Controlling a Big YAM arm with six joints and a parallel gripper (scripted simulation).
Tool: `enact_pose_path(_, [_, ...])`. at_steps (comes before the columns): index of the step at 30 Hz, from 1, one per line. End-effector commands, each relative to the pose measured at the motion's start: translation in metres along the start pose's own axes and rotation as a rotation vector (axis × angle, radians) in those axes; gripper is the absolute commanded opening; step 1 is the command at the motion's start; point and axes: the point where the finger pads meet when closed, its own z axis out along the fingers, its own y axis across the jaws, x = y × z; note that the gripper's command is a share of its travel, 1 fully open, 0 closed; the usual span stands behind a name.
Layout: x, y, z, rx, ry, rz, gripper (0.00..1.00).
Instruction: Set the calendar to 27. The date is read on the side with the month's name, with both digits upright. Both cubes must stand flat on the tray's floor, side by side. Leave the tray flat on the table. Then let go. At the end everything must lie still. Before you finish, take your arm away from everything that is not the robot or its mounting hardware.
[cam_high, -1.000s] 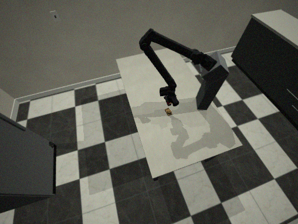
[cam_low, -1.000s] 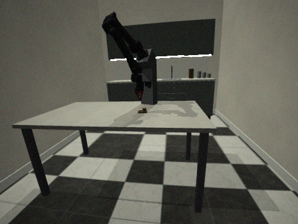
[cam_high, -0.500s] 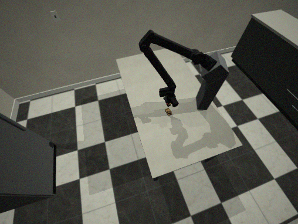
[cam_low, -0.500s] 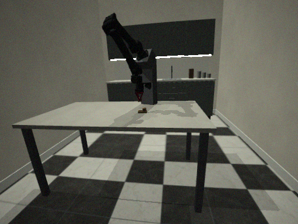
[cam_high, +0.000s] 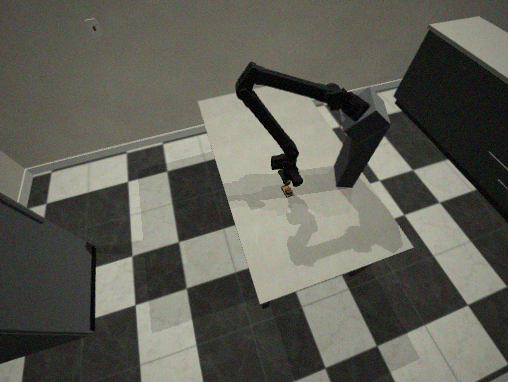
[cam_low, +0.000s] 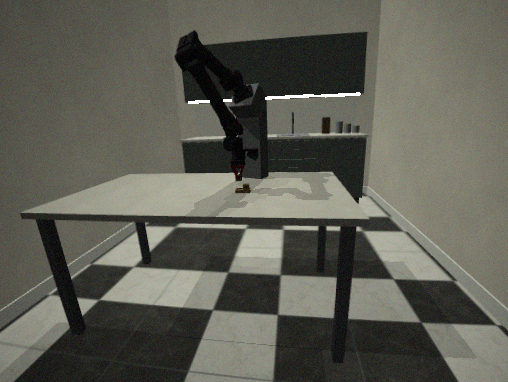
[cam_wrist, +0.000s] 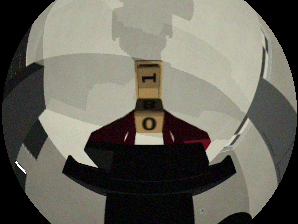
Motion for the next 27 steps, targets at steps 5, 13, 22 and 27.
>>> enact_pose_path(5, [-0.004,0.009,0.016,-0.013,-0.009,-0.018,0.27])
enact_pose_path(13, [-0.003,0.019,0.016,-0.030,-0.011,-0.018,0.27])
enact_pose_path(22, [-0.004,0.019,0.016,-0.030,-0.011,-0.018,0.27])
enact_pose_path(27, [-0.004,0.019,0.016,-0.030,-0.011,-0.018,0.27])
